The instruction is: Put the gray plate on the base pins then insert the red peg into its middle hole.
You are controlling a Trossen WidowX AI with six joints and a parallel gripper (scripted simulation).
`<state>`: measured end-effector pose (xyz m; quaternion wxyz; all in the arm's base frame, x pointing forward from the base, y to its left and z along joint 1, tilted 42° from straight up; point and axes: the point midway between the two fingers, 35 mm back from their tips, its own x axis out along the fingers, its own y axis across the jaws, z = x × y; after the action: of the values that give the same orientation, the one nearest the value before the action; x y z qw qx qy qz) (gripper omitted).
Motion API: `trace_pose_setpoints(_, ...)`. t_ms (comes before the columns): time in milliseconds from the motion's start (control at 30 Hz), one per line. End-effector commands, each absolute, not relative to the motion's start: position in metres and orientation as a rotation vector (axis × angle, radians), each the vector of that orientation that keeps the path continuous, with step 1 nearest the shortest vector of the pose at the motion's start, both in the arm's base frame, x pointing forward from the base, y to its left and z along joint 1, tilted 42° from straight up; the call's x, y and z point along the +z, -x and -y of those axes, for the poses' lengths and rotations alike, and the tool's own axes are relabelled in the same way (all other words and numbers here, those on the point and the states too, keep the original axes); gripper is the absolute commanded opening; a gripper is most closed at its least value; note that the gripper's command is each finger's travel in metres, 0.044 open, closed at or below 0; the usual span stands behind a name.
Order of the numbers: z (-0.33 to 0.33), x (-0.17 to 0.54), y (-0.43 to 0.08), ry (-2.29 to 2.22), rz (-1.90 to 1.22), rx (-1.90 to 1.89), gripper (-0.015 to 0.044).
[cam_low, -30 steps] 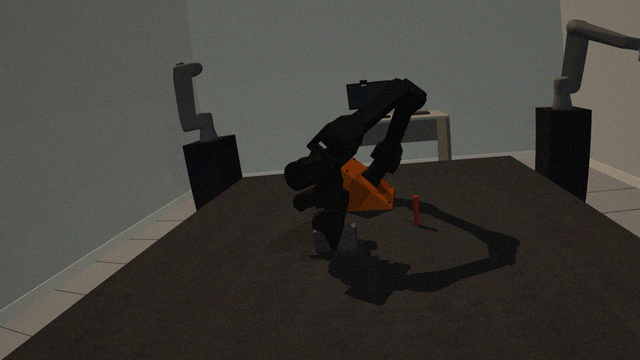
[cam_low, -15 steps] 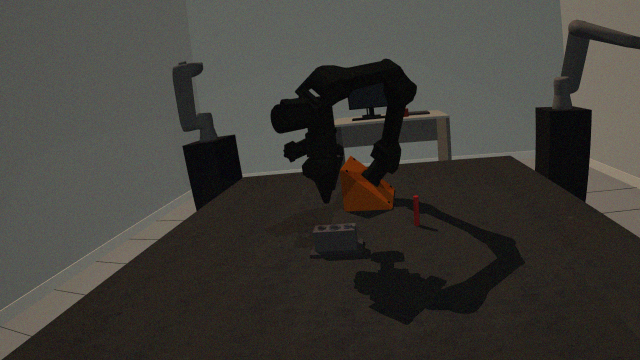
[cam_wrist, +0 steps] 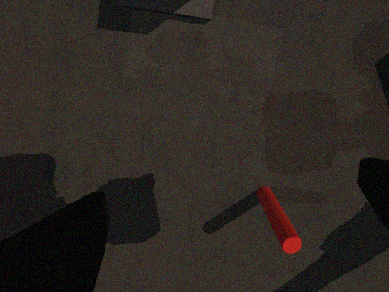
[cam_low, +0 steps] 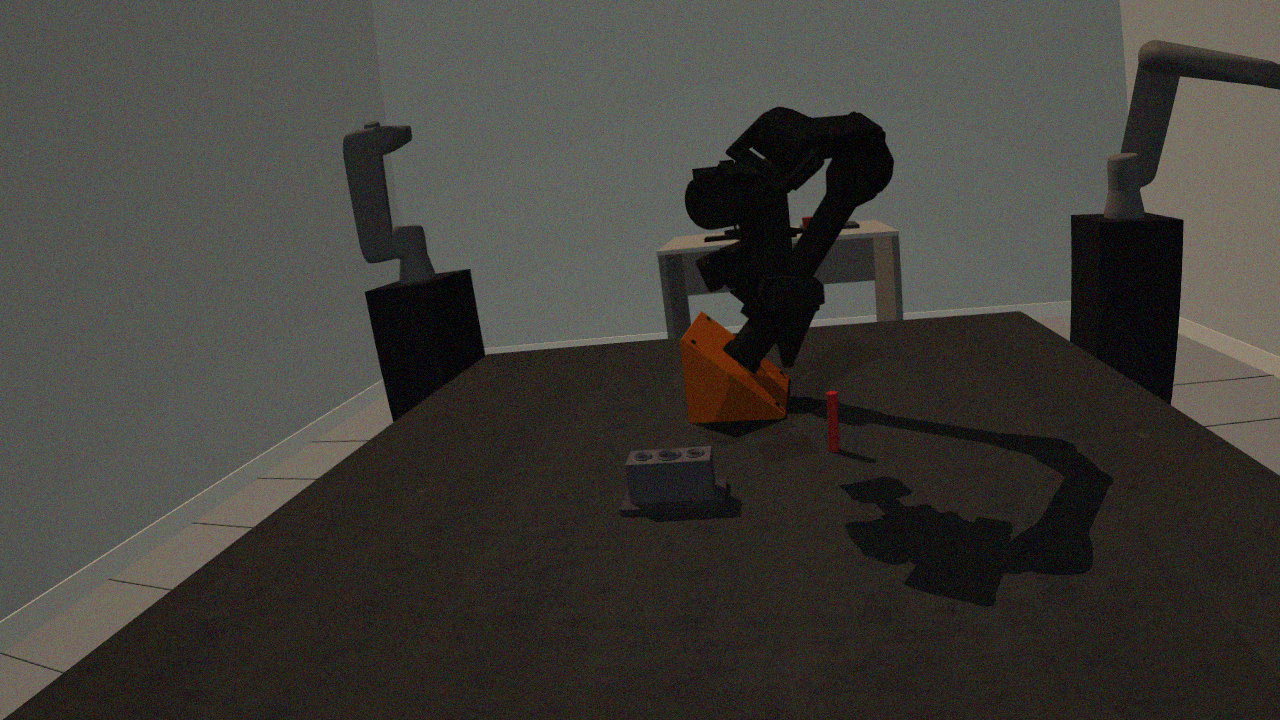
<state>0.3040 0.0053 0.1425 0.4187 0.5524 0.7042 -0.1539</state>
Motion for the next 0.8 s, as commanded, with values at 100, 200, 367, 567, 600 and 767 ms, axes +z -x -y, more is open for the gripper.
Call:
trace_pose_setpoints(100,-0.053,0.171,-0.229,-1.259,-1.770,-0.208,0.0440)
trace_pose_setpoints(200,-0.057,0.173,-0.224,-1.246,-1.769,-0.190,0.0440)
trace_pose_setpoints(367,-0.068,0.160,-0.225,-1.246,-1.768,-0.190,0.0440)
trace_pose_setpoints(567,-0.077,0.150,-0.225,-1.247,-1.768,-0.189,0.0440)
trace_pose_setpoints(600,-0.081,0.146,-0.226,-1.247,-1.768,-0.189,0.0440)
trace_pose_setpoints(767,-0.085,0.142,-0.226,-1.247,-1.768,-0.188,0.0440)
